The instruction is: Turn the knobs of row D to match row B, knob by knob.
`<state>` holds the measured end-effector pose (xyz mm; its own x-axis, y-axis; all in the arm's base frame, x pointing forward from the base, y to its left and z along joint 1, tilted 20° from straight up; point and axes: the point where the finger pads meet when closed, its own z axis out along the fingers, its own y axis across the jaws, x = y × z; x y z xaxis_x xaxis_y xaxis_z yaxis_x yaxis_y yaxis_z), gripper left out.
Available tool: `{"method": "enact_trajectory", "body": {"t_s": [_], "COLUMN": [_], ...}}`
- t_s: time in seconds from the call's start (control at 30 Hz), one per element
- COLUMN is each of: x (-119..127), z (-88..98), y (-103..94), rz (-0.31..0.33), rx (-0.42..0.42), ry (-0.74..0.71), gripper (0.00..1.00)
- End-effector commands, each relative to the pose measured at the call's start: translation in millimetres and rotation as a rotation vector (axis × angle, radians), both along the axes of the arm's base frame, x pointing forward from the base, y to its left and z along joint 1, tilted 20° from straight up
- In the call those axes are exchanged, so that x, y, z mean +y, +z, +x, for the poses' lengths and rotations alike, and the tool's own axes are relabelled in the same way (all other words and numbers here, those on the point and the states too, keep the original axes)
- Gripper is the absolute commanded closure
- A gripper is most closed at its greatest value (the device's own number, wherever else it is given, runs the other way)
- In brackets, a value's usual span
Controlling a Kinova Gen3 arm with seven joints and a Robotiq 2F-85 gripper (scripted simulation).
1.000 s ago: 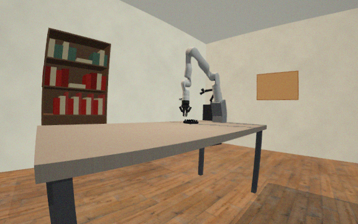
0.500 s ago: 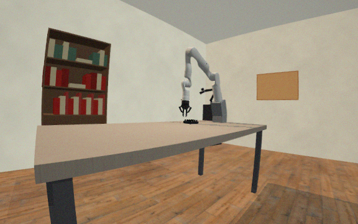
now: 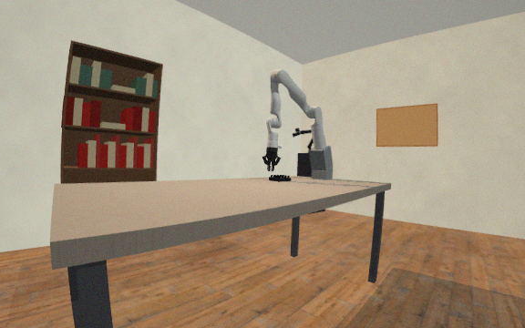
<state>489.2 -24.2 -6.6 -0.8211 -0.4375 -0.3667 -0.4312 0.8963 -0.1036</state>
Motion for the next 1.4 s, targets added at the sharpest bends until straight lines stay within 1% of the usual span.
{"method": "enact_trajectory", "body": {"t_s": [0.0, 0.2, 0.27, 0.53, 0.77, 0.83, 1.07, 1.3, 1.37], "x": [-5, -5, -5, -4, -4, -4, -2, -2, -2], "z": [-0.3, -0.3, -0.3, -2.1, -4.7, -4.7, -6.9, -10.7, -11.2], "y": [4.0, 6.5, 6.5, 9.7, 12.9, 12.9, 16.5, 19.0, 19.3], "rz": [0.054, 0.155, 0.155, 0.288, 0.39, 0.39, 0.48, 0.542, 0.549], "rx": [0.02, 0.037, 0.037, 0.065, 0.089, 0.089, 0.112, 0.131, 0.134], "ry": [-0.142, -0.398, -0.398, -0.734, -1.003, -1.003, -1.231, -1.413, -1.435], "gripper": [0.81, 0.81, 0.81, 0.81, 0.81, 0.81, 0.81, 0.81, 0.81]}}
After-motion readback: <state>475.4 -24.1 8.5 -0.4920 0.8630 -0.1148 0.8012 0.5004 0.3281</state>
